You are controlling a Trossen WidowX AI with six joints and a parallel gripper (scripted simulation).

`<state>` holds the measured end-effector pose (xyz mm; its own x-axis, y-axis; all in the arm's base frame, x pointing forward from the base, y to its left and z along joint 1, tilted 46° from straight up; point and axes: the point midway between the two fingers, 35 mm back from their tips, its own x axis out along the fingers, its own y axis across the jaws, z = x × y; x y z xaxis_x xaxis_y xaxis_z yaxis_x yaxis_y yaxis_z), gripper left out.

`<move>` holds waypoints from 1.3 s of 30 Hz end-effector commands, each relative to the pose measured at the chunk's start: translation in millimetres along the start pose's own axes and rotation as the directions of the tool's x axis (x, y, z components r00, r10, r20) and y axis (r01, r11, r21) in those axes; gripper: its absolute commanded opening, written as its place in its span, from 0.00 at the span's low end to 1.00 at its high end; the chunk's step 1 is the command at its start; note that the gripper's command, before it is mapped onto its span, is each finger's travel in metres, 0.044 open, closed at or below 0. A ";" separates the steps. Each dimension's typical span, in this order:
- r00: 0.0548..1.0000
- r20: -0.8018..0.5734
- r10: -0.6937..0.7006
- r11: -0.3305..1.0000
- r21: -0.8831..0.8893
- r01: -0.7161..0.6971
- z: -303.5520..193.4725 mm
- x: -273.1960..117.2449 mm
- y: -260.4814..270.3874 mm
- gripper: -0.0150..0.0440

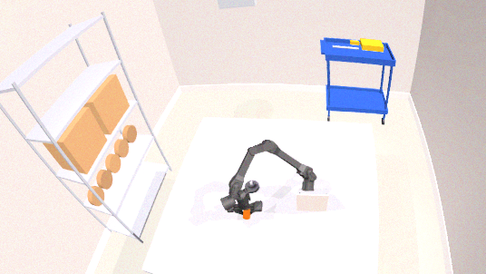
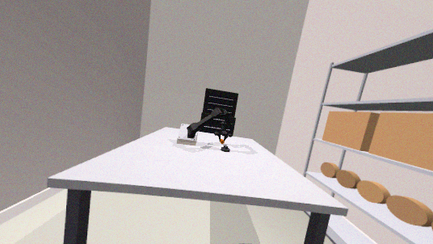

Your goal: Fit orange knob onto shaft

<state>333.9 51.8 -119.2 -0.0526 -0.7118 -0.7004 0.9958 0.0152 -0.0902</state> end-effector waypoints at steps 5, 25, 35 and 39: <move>1.000 -0.006 0.005 0.995 0.097 -0.004 0.0 -3.5 0.8 0.56; 1.000 -0.006 0.005 0.785 0.619 0.000 0.0 -3.5 0.7 0.56; 1.000 -0.005 0.005 0.785 0.619 -0.001 0.0 10.6 0.7 0.56; 1.000 -0.009 -0.001 0.782 0.623 0.006 1.0 8.3 0.5 0.69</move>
<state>334.3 42.9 -124.7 -0.0579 -0.7056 -0.7062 0.8229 -0.4343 0.3665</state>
